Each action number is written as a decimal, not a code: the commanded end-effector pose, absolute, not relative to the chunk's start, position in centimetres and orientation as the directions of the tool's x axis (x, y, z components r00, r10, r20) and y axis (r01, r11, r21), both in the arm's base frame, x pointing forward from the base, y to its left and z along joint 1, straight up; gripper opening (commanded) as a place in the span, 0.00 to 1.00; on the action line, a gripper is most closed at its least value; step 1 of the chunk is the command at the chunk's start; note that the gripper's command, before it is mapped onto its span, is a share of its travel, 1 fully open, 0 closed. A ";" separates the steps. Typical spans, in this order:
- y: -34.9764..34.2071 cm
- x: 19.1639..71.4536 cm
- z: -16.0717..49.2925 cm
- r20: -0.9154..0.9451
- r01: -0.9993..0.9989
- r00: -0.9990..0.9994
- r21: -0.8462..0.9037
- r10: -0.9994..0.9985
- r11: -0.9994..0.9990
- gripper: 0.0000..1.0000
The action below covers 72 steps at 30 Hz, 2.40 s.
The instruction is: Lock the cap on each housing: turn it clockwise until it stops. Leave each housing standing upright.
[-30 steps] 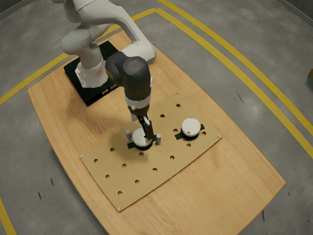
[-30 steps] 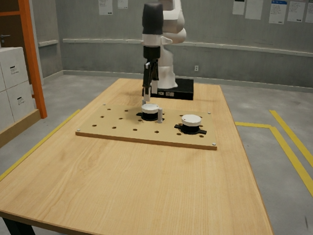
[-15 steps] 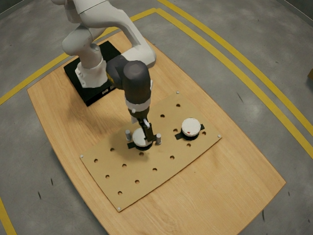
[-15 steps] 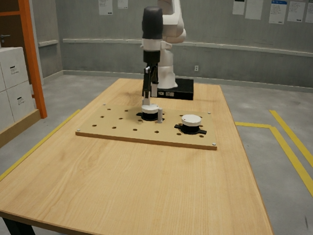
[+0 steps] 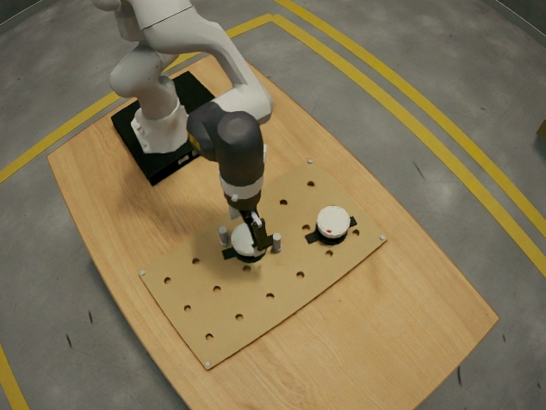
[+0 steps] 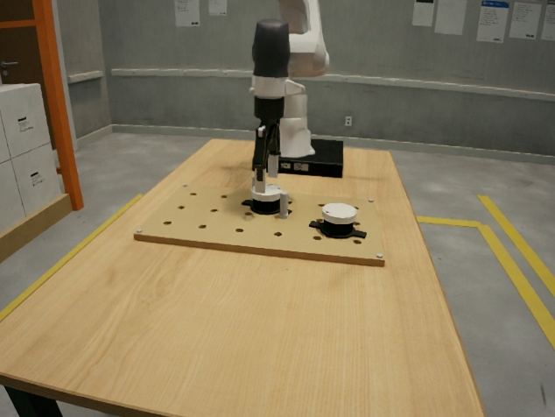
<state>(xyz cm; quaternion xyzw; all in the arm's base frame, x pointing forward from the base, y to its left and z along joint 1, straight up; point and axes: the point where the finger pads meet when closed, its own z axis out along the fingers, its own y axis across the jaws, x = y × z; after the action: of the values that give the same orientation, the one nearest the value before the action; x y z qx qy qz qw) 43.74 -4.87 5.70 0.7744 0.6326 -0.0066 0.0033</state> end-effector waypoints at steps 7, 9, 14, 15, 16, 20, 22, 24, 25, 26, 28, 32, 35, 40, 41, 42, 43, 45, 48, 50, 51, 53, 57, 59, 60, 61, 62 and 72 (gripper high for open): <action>-4.9 44.0 4.8 0.000 0.982 0.189 0.001 0.982 -0.189 0.78; -4.9 44.0 4.6 0.000 0.982 0.189 0.001 0.982 -0.189 0.78; -4.9 44.0 4.3 0.000 0.982 0.189 0.001 0.982 -0.189 0.78; -4.9 44.0 4.2 0.000 0.982 0.189 0.001 0.982 -0.189 0.78; -4.9 44.0 4.2 0.000 0.982 0.189 0.001 0.982 -0.189 0.78; -4.9 44.0 4.1 0.000 0.982 0.189 0.001 0.982 -0.189 0.78; -4.9 44.0 4.0 0.000 0.982 0.189 0.001 0.982 -0.189 0.78; -4.9 44.0 3.9 0.000 0.982 0.189 0.001 0.982 -0.189 0.78; -4.9 44.0 3.9 0.000 0.982 0.189 0.001 0.982 -0.189 0.78; -4.9 44.0 3.9 0.000 0.982 0.189 0.001 0.982 -0.189 0.78; -4.9 44.0 3.9 0.000 0.982 0.189 0.001 0.982 -0.189 0.78; -4.9 44.0 3.8 0.000 0.982 0.189 0.001 0.982 -0.189 0.78; -4.9 44.0 3.8 0.000 0.982 0.189 0.001 0.982 -0.189 0.78; -4.9 44.0 3.8 0.000 0.982 0.189 0.001 0.982 -0.189 0.78; -4.9 44.0 3.8 0.000 0.982 0.189 0.001 0.982 -0.189 0.78; -4.9 44.0 3.8 0.000 0.982 0.189 0.001 0.982 -0.189 0.78; -4.9 44.0 3.8 0.000 0.982 0.189 0.001 0.982 -0.189 0.78; -4.9 44.0 3.8 0.000 0.982 0.189 0.001 0.982 -0.189 0.78; -4.9 44.0 3.8 0.000 0.982 0.189 0.001 0.982 -0.189 0.78; -4.9 44.0 3.8 0.000 0.982 0.189 0.001 0.982 -0.189 0.78; -4.9 44.0 3.8 0.000 0.982 0.189 0.001 0.982 -0.189 0.78; -4.9 44.0 3.8 0.000 0.982 0.189 0.001 0.982 -0.189 0.78; -4.9 44.0 3.8 0.000 0.982 0.189 0.001 0.982 -0.189 0.78; -4.9 44.0 3.8 0.000 0.982 0.189 0.001 0.982 -0.189 0.78; -4.9 44.0 3.8 0.000 0.982 0.189 0.001 0.982 -0.189 0.78; -4.9 44.0 3.8 0.000 0.982 0.189 0.001 0.982 -0.189 0.78; -4.9 44.0 3.8 0.000 0.982 0.189 0.001 0.982 -0.189 0.78; -4.9 44.0 3.8 0.000 0.982 0.189 0.001 0.982 -0.189 0.10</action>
<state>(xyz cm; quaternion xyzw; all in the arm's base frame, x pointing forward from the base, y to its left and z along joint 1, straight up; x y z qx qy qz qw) 44.04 -4.87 3.94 0.7750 0.6318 -0.0057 0.0097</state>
